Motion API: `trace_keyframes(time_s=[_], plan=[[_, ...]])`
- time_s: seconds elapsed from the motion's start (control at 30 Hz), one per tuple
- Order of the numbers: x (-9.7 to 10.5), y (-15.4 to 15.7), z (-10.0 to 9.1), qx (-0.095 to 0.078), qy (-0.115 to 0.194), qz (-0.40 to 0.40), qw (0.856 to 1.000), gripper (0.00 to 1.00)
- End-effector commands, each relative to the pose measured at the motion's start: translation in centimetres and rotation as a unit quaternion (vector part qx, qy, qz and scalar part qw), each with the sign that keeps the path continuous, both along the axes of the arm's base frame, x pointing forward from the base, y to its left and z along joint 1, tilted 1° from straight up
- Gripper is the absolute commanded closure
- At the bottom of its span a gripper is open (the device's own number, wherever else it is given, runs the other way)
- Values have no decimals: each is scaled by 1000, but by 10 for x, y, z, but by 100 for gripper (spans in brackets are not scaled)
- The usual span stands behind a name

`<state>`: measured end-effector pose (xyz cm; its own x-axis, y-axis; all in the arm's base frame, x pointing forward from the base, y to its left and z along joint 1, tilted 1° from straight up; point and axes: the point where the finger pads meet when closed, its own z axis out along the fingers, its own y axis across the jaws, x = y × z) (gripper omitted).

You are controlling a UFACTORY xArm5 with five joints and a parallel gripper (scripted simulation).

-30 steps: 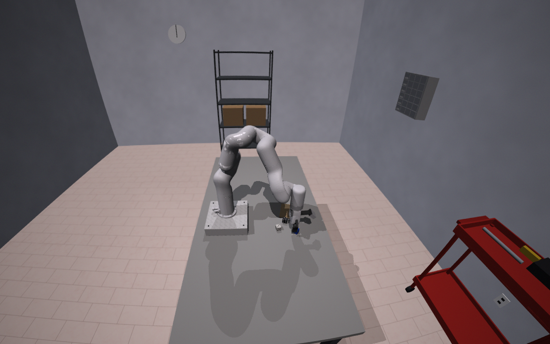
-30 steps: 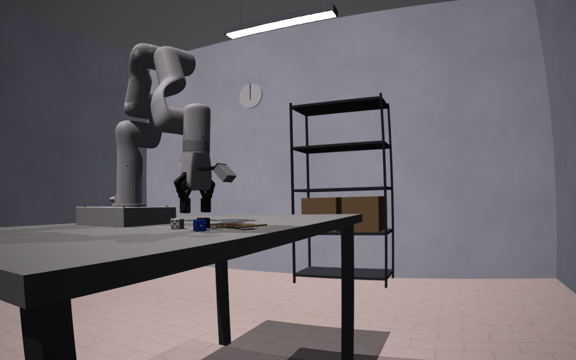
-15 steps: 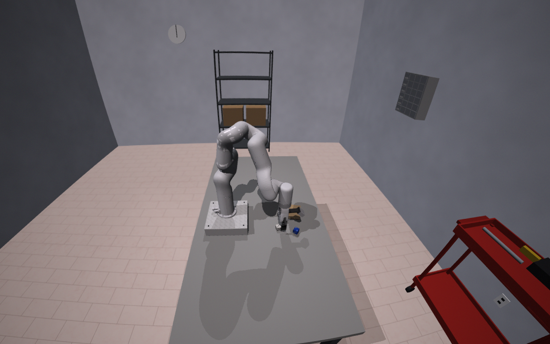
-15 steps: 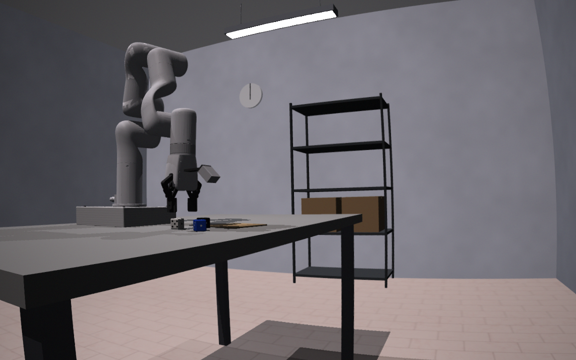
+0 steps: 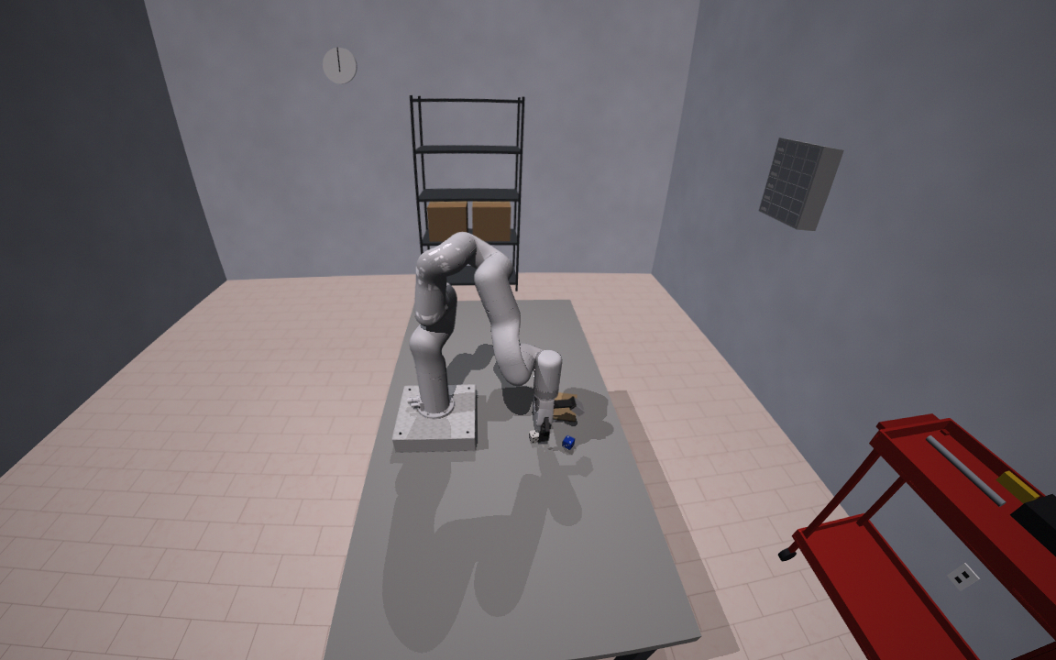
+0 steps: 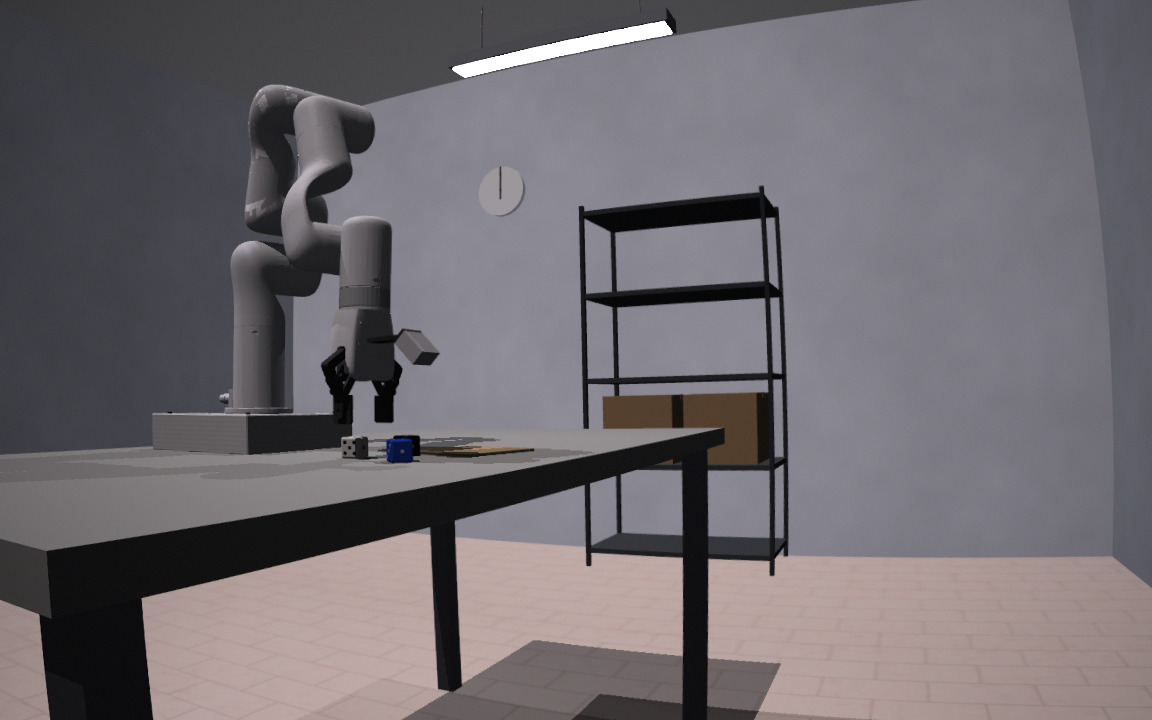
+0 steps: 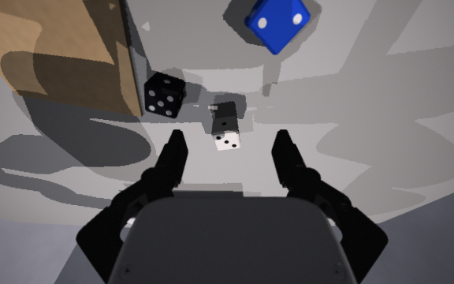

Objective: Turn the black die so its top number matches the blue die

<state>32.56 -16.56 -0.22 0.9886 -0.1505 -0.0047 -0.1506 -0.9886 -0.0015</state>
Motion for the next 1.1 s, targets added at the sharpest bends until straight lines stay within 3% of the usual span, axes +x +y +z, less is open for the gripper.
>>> trace_keyframes(time_s=[0.0,0.77,1.07], plan=[[1,-1,1,-1,-1,0,1000,0],[2,0,1,-1,-1,0,1000,0],[20,16,1,-1,-2,0,1000,0]])
